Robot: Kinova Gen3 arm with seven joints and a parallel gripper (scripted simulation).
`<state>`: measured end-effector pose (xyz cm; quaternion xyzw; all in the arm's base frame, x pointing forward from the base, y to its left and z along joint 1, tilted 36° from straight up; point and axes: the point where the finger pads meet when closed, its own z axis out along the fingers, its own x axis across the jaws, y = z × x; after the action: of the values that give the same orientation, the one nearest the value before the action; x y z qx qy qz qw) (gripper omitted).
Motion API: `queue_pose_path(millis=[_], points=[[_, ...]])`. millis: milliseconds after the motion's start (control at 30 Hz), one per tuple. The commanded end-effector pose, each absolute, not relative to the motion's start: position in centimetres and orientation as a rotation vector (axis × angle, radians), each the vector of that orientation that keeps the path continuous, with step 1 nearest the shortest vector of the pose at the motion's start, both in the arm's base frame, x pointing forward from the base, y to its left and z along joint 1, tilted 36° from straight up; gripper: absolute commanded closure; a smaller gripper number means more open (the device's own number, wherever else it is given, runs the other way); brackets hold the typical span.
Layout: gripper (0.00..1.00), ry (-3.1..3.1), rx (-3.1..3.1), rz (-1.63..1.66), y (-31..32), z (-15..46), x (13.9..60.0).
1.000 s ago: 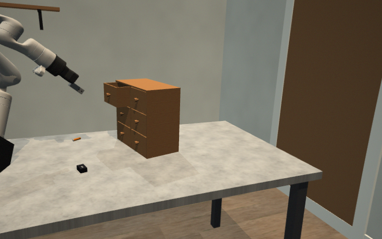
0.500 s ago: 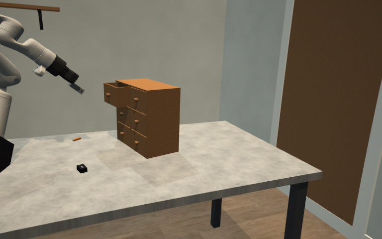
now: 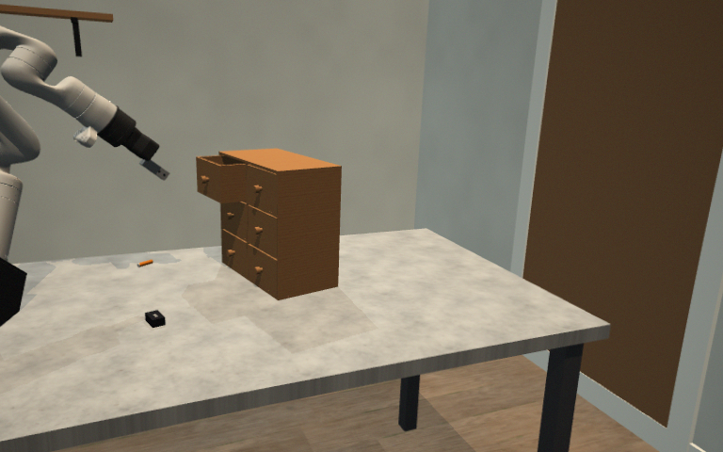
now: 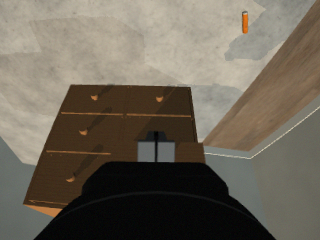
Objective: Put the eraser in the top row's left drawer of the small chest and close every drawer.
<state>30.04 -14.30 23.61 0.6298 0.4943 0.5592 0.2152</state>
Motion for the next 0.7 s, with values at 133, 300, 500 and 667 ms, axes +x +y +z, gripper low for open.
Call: queue_pose_path(millis=[133,300,500,667], points=[[1.0,1.373,1.746,1.561,-13.7,23.8,32.7],[1.0,1.371,1.744,1.559,-13.8,23.9,33.9],[1.0,1.371,1.744,1.559,-13.7,23.9,34.5],[1.0,1.372,1.745,1.559,-13.7,23.9,34.6]])
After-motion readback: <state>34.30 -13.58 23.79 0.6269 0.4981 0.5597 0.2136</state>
